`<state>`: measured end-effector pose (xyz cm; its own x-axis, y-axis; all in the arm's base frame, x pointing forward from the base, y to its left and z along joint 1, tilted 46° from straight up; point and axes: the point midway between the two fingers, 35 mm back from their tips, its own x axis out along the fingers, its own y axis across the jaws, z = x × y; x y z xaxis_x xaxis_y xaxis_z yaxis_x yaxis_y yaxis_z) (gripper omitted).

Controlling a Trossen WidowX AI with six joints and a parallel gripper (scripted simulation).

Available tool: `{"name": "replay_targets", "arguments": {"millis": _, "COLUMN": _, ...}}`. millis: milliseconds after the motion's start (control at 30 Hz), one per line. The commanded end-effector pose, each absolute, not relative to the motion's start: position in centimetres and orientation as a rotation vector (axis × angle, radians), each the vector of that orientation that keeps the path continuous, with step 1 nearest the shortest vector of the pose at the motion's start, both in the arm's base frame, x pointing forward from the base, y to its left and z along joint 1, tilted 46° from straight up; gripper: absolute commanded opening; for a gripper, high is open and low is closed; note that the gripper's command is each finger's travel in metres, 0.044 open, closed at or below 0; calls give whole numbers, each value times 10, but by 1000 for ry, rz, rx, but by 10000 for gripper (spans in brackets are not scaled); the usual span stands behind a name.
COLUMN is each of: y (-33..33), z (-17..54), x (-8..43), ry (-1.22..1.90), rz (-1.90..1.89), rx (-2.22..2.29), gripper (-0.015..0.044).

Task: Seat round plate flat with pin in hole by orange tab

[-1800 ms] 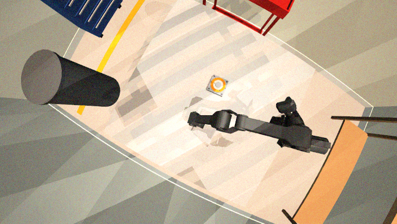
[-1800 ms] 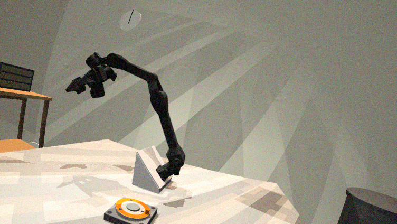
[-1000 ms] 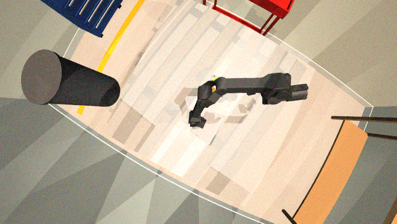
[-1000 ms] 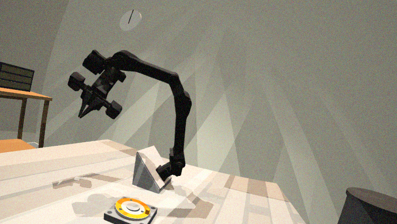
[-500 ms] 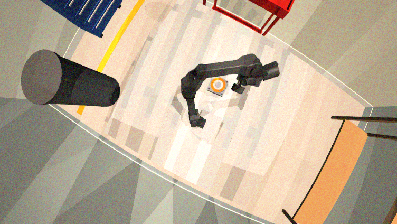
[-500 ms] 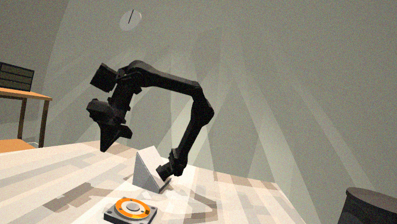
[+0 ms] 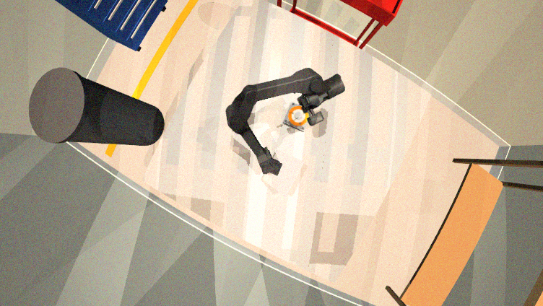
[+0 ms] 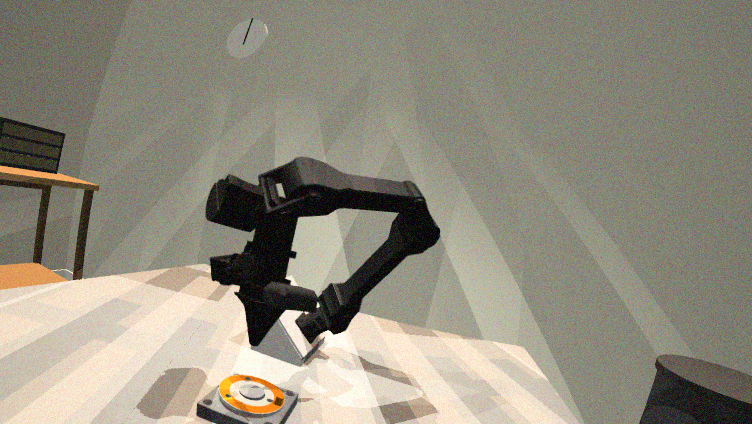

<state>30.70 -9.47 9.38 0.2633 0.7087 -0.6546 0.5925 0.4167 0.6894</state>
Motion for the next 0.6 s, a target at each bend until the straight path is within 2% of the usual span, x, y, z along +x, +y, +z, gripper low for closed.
{"name": "replay_targets", "arguments": {"millis": 0, "y": -31, "z": 92, "x": 271, "ry": 1431, "rz": 514, "rx": 715, "gripper": 0}}
{"name": "replay_targets", "arguments": {"millis": 567, "y": -26, "z": 91, "x": 273, "ry": 1430, "rz": 529, "rx": 695, "gripper": 0}}
